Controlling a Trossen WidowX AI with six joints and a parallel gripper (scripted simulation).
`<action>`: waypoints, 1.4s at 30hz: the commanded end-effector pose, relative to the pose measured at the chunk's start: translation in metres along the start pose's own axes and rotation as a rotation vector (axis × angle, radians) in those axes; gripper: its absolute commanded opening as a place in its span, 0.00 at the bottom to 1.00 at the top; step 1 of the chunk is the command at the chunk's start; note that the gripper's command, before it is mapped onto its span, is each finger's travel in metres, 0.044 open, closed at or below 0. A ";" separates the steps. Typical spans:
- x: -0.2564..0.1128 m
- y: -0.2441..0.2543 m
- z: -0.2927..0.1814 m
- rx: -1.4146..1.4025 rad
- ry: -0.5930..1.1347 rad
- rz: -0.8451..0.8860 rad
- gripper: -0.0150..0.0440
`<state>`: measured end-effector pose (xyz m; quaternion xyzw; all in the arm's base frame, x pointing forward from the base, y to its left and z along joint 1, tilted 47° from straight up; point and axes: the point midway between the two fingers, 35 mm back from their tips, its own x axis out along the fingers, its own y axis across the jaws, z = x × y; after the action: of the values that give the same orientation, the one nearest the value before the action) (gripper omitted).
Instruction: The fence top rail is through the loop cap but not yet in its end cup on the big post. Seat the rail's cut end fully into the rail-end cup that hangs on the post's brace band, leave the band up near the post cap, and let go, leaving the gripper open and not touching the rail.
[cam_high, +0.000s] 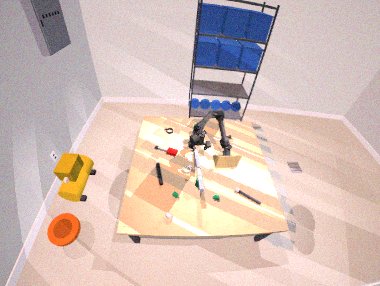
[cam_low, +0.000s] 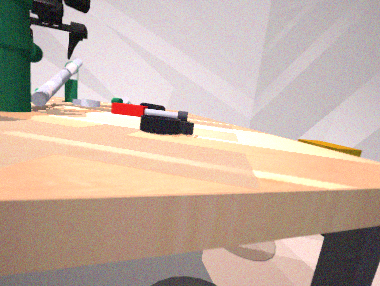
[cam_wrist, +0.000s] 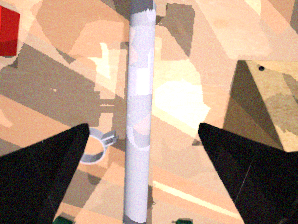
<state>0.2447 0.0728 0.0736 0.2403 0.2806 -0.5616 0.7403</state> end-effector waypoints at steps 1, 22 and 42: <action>0.000 0.001 -0.001 0.037 0.007 -0.009 1.00; 0.051 0.001 -0.001 0.038 0.005 -0.008 1.00; 0.082 0.002 -0.001 0.038 0.007 -0.007 1.00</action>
<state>0.2638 0.0221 0.0211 0.2601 0.2720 -0.5688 0.7313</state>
